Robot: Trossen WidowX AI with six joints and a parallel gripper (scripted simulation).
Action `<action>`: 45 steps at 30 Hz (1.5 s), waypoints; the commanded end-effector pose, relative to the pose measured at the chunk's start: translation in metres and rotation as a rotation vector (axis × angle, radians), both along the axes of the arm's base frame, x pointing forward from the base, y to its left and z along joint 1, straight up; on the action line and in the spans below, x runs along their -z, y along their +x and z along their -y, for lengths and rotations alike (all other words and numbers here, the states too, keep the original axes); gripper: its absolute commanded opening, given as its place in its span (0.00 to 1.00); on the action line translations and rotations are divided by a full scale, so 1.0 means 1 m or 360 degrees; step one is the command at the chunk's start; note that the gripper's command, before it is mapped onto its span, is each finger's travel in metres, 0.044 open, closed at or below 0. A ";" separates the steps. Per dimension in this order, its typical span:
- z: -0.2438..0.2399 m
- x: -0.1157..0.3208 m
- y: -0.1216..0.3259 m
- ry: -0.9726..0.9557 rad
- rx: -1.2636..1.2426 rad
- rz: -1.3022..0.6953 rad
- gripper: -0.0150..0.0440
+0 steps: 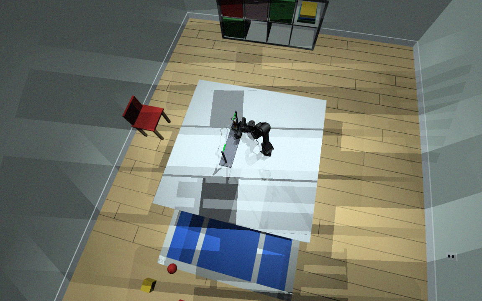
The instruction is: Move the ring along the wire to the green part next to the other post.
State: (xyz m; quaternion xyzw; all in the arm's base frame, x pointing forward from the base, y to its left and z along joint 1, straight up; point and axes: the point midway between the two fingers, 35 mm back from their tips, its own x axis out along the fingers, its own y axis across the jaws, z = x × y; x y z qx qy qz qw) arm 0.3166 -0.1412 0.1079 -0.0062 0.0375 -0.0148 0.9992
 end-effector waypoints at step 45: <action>0.001 -0.016 0.000 -0.0002 0.0003 0.0001 0.00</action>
